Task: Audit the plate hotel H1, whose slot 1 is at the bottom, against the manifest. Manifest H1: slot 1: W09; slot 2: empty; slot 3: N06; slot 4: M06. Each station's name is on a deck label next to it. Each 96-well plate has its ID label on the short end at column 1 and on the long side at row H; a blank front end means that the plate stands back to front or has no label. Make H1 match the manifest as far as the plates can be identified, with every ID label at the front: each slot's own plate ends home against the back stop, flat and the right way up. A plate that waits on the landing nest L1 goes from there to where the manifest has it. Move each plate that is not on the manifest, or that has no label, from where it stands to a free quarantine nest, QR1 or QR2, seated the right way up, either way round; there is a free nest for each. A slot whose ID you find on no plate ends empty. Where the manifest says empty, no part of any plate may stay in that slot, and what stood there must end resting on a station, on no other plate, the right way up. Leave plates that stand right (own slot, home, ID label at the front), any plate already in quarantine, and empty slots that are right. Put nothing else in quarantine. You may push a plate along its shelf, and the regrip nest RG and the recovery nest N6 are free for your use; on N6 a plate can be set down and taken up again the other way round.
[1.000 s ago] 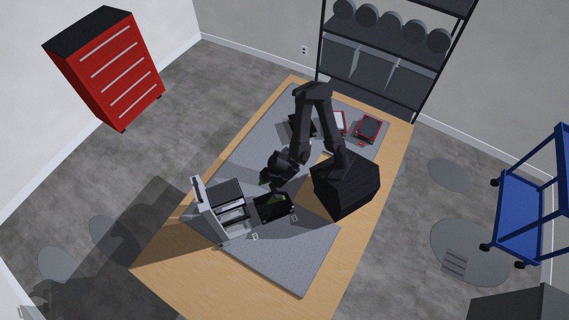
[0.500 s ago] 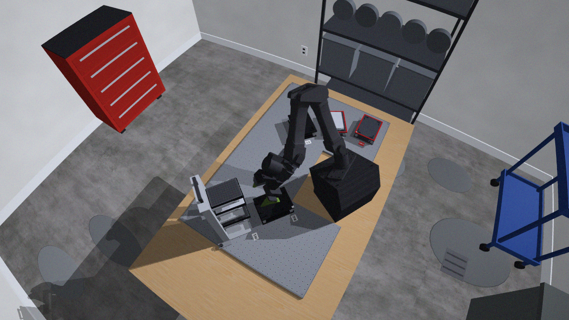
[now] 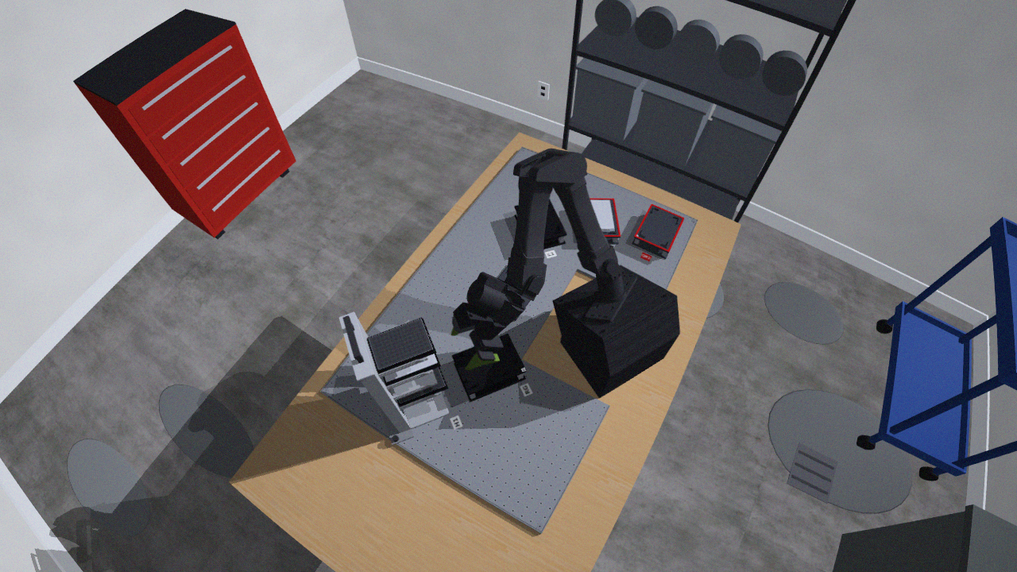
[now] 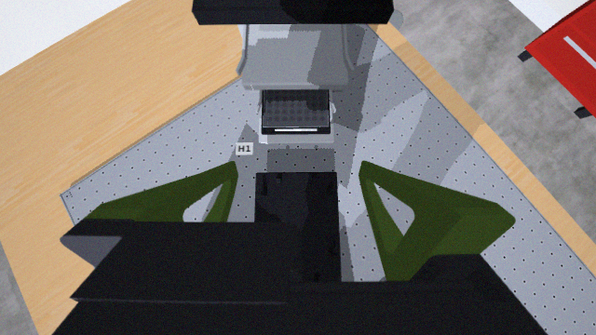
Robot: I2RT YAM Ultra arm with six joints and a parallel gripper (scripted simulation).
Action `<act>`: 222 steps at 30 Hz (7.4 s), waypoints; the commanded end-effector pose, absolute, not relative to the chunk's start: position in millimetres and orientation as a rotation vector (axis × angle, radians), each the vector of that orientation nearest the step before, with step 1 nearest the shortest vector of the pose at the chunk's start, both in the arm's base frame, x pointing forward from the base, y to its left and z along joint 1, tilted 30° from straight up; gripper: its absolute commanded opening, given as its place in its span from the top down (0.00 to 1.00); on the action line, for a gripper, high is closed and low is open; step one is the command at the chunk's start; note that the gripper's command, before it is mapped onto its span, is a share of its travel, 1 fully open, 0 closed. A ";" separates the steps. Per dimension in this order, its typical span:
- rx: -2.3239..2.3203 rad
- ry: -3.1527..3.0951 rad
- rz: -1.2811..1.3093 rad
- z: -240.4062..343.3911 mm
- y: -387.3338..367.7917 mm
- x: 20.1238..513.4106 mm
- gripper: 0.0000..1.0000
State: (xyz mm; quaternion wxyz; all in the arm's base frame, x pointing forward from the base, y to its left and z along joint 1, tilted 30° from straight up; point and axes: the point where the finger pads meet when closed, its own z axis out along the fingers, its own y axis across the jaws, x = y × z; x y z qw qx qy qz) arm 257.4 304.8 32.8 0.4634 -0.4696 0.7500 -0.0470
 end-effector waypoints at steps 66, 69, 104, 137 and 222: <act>-1.156 1.835 -0.099 33.8 289.2 239.7 0.00; -1.157 1.836 -0.100 33.3 287.6 238.5 0.00; -1.185 1.849 -0.114 -20.1 267.7 257.3 0.00; -1.165 1.845 -0.108 -30.9 289.2 289.5 0.00; -1.162 1.826 -0.087 -24.8 274.8 270.3 0.00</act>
